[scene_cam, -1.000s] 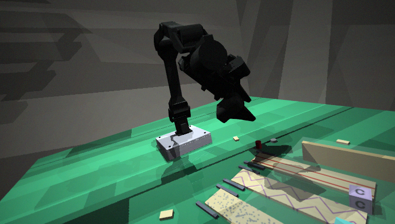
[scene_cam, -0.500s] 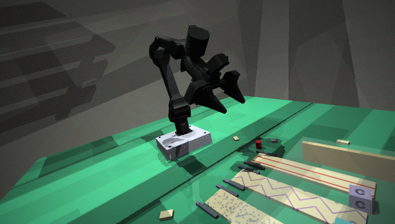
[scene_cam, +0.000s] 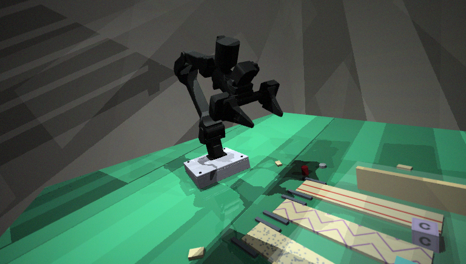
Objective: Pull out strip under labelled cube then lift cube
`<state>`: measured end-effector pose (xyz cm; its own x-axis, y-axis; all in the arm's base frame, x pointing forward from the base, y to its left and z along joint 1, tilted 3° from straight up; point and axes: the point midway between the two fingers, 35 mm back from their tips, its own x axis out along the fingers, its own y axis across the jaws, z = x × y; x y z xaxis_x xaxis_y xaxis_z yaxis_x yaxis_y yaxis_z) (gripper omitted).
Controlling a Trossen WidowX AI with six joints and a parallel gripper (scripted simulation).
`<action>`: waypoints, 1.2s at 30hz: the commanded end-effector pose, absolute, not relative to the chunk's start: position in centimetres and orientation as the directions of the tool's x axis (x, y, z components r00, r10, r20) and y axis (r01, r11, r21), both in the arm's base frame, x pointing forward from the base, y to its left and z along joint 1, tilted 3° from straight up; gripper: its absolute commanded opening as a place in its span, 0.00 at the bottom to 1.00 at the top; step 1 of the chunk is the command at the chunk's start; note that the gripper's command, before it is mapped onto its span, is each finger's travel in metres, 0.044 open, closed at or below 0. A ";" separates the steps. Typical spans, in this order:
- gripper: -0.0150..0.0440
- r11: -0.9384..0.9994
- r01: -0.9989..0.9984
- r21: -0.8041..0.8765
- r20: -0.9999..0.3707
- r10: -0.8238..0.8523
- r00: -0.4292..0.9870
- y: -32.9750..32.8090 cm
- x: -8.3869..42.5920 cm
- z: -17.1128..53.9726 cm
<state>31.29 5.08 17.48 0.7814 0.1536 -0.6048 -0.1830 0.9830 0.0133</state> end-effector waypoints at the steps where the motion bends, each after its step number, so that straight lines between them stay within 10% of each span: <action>1: 0.89 0.985 -0.173 0.012 -0.598 0.146 0.788 4.9 31.3 17.7; 15: 0.26 0.968 -0.235 -0.082 -0.930 0.011 0.368 0.2 38.4 12.9; 25: 0.25 0.948 -0.317 -0.002 -1.000 -0.006 -0.011 -4.5 40.8 6.8; 36: 0.25 0.948 -0.318 0.001 -1.000 -0.005 -0.017 -4.3 40.9 6.3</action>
